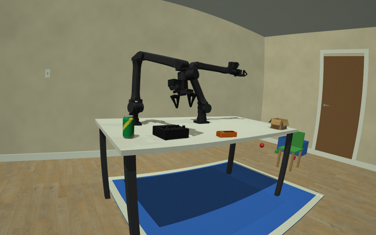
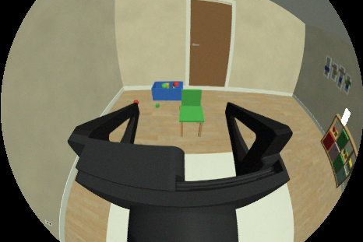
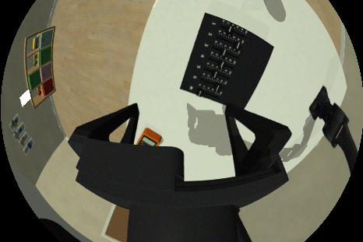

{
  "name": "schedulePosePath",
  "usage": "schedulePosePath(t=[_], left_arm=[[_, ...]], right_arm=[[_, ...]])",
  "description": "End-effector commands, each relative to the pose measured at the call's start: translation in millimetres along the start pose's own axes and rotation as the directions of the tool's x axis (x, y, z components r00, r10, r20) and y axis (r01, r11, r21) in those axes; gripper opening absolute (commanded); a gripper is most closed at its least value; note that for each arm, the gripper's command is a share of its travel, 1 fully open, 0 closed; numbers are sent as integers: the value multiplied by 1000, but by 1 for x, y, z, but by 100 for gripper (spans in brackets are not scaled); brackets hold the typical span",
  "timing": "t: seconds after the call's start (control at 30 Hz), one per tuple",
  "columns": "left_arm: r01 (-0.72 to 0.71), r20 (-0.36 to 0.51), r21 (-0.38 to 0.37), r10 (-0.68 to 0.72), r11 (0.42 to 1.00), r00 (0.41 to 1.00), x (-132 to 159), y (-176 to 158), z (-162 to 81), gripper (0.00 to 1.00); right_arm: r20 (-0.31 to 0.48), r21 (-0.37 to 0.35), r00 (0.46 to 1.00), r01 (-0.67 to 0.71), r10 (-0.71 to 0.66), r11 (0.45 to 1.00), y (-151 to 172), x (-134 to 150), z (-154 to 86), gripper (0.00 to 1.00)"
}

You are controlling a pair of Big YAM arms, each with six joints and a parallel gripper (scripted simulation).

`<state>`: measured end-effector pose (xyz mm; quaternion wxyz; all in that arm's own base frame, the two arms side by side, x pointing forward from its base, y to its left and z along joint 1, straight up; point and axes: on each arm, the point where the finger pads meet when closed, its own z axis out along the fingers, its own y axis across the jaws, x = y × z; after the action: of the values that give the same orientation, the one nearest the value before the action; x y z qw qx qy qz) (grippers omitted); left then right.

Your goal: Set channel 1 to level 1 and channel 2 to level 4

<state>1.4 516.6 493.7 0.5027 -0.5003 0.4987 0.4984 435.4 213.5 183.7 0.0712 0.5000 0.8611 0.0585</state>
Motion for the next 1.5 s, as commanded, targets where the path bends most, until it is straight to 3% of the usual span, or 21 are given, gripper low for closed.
schedulePosePath(t=[0.0,0.1,0.2,0.27,0.3,0.47,0.53,0.9,1.13,1.47], left_arm=[[-17,72,-10,17,1000,997,-39,3,6,100],[-17,72,-10,17,1000,997,-39,3,6,100],[-17,72,-10,17,1000,997,-39,3,6,100],[-17,72,-10,17,1000,997,-39,3,6,100],[-17,72,-10,17,1000,997,-39,3,6,100],[-17,72,-10,17,1000,997,-39,3,6,100],[-17,72,-10,17,1000,997,-39,3,6,100],[-17,72,-10,17,1000,997,-39,3,6,100],[-17,72,-10,17,1000,997,-39,3,6,100],[-17,72,-10,17,1000,997,-39,3,6,100]], right_arm=[[-10,81,970,-240,242,967,-35,-20,-21,100],[-10,150,939,-338,344,929,-59,-27,-29,100],[-13,149,929,-363,369,920,-58,-29,-38,100],[-13,149,929,-363,369,920,-58,-29,-38,100],[-7,181,937,-343,350,922,-56,-20,-24,100],[-9,169,935,-349,356,922,-53,-23,-24,100],[-12,142,929,-364,369,920,-54,-30,-35,100],[-12,147,934,-352,358,924,-54,-27,-33,100],[-20,129,956,-286,291,949,-48,-25,-41,100],[-30,107,996,-76,79,991,-41,-27,-50,100]])
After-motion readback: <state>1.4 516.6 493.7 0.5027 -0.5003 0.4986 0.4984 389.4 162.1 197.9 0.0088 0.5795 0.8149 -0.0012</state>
